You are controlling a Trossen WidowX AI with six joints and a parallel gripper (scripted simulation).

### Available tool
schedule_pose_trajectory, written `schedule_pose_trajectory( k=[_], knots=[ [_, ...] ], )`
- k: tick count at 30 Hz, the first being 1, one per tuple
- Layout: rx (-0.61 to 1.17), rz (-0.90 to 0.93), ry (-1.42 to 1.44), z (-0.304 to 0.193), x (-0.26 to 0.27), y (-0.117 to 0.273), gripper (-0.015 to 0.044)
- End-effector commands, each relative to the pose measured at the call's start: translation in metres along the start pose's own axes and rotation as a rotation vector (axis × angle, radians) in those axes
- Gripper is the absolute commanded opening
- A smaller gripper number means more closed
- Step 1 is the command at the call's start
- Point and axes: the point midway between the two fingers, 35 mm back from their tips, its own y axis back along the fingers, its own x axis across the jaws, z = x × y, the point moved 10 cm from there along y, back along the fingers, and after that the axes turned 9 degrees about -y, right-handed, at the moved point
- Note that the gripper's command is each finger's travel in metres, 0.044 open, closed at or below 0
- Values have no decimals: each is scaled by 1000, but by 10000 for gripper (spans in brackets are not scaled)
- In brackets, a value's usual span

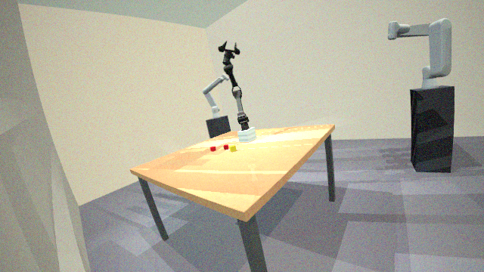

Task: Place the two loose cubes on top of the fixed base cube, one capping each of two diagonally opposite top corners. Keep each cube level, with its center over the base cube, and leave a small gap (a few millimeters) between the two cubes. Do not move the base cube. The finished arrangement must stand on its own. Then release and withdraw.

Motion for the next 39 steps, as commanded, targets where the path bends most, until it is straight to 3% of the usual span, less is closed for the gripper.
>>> schedule_pose_trajectory(
  k=[1,5,6,14,22,39],
  knots=[
    [4,-1,0,-1,0,0,374],
    [102,-31,-6,-24,-2,6,269],
    [147,-45,-9,-34,-3,10,265],
    [541,-168,-15,-116,-14,54,265],
    [941,-289,-8,-180,-24,123,265],
    [1797,-477,-23,-242,-23,306,265]
  ],
)
